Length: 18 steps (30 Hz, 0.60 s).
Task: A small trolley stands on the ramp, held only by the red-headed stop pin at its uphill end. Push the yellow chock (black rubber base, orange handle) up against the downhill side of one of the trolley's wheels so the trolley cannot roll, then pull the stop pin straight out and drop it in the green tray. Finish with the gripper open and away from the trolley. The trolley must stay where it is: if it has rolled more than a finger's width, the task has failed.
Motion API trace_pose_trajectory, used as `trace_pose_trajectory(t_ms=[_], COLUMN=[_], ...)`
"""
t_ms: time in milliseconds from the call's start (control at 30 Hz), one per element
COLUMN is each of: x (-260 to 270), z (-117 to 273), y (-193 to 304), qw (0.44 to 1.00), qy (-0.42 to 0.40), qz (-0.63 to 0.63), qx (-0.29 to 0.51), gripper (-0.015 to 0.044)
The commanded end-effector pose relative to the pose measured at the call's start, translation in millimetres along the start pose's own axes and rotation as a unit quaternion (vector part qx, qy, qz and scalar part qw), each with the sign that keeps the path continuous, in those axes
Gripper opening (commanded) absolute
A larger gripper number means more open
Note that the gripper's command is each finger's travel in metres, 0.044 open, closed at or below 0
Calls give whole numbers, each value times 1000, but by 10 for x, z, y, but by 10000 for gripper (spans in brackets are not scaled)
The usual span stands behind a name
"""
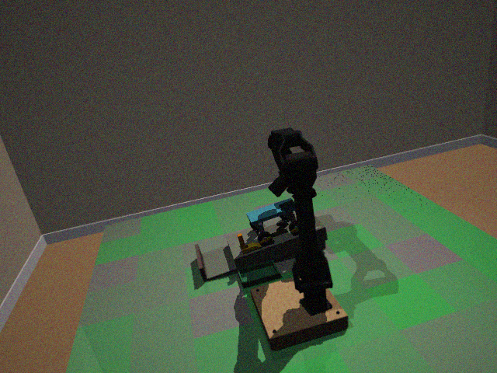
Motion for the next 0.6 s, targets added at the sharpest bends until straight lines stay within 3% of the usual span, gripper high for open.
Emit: trace_pose_trajectory(t_ms=[0,567], x=[0,0], z=[50,158], y=[11,26], qw=[1000,1000], qy=[1,1], qz=[-3,-3], qx=[3,3], gripper=[0,0])
Point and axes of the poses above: the point midway between the two fingers, 35 mm back from their tips, its own z axis back along the fingers, its own x axis across the jaws, y = z × x, the point moved 9 cm from there along z, back along the fingers, and after that the axes turned 6 degrees about z, right-handed, at the moved point
